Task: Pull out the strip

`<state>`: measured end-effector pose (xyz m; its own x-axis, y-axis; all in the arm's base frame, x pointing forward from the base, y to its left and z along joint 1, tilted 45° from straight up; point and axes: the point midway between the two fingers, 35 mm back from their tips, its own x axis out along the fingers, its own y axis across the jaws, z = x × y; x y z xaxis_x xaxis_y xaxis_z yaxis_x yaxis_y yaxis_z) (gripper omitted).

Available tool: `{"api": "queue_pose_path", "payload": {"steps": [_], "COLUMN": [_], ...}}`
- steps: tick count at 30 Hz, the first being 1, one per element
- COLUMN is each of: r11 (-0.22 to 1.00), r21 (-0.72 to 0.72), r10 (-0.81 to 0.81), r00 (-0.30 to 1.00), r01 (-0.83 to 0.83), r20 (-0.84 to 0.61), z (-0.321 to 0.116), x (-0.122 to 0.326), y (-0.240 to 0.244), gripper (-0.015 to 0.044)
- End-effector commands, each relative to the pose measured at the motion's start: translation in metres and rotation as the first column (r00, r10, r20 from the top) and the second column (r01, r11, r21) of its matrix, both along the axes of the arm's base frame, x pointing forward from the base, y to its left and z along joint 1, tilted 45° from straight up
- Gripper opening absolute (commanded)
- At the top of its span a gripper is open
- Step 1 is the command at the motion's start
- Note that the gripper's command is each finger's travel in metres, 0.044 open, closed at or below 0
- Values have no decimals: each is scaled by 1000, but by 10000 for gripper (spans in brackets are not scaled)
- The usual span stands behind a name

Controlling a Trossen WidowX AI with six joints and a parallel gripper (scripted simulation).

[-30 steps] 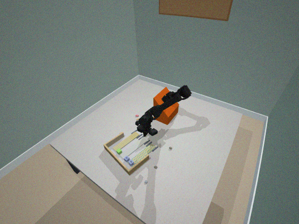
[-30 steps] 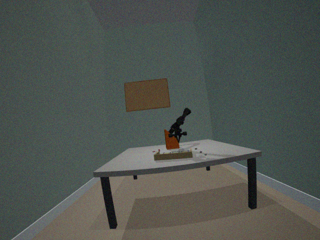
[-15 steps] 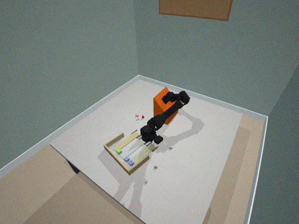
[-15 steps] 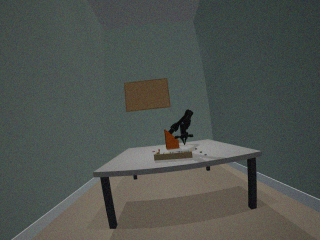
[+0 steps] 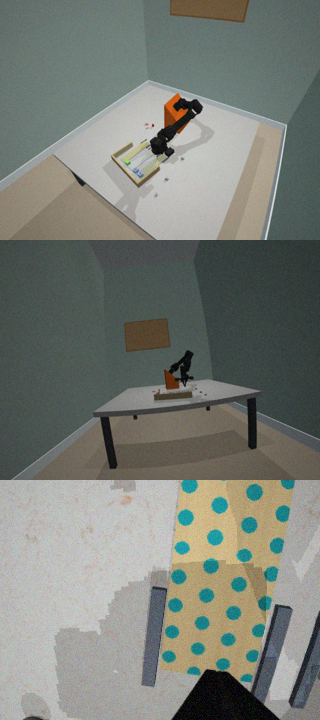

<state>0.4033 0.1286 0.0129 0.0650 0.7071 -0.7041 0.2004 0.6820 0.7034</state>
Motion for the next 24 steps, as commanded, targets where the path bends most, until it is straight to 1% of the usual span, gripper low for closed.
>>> {"api": "queue_pose_path", "payload": {"steps": [1,24], "r11": [1000,1000], "r21": [-2,1], "r10": [-5,-5], "r00": [1000,1000], "r01": [5,5], "r20": [-7,-8], "z": [-6,-33], "x": [0,1], "y": [4,30], "gripper": [0,0]}}
